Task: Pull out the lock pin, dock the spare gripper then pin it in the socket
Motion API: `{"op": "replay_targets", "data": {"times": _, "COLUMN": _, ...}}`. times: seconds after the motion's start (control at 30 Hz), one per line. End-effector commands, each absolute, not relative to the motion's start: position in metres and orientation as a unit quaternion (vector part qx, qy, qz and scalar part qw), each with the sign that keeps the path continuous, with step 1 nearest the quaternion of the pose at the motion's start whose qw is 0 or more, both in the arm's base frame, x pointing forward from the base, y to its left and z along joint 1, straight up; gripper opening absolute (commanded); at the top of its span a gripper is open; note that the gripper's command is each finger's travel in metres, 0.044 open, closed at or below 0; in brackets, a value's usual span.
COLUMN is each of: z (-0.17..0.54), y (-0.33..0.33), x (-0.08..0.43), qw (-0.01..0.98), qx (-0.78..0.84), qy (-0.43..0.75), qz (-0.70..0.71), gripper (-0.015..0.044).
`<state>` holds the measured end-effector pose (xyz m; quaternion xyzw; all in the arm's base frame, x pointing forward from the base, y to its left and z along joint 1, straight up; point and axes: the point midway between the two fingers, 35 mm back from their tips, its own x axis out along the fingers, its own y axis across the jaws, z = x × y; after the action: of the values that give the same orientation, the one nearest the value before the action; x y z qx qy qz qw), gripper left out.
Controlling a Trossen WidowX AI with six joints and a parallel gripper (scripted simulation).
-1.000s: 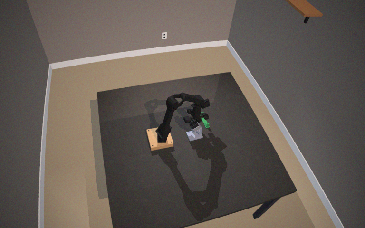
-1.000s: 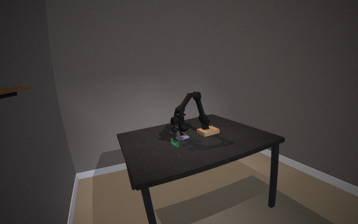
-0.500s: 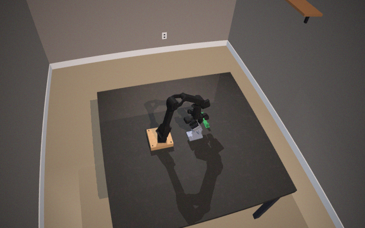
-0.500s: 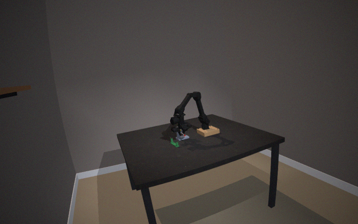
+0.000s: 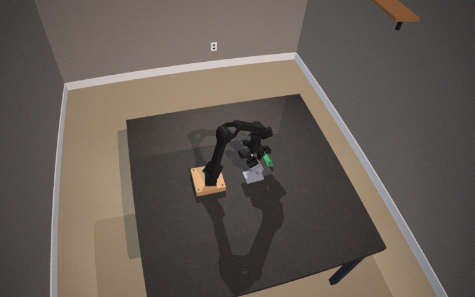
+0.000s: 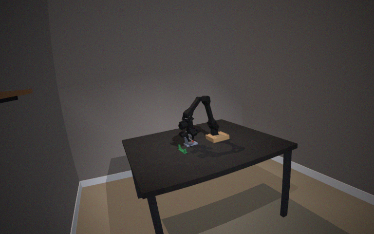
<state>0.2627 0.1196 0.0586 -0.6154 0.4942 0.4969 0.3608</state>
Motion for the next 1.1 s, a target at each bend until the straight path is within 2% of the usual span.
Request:
{"op": "replay_targets", "data": {"times": 0.0, "z": 0.067, "y": 0.126, "x": 0.261, "qw": 0.362, "qx": -0.615, "qy": 0.494, "qz": 0.497, "gripper": 0.0200}}
{"op": "replay_targets", "data": {"times": 1.07, "z": 0.114, "y": 0.158, "x": 0.245, "qw": 0.346, "qx": -0.618, "qy": 0.501, "qz": 0.498, "gripper": 0.0200}}
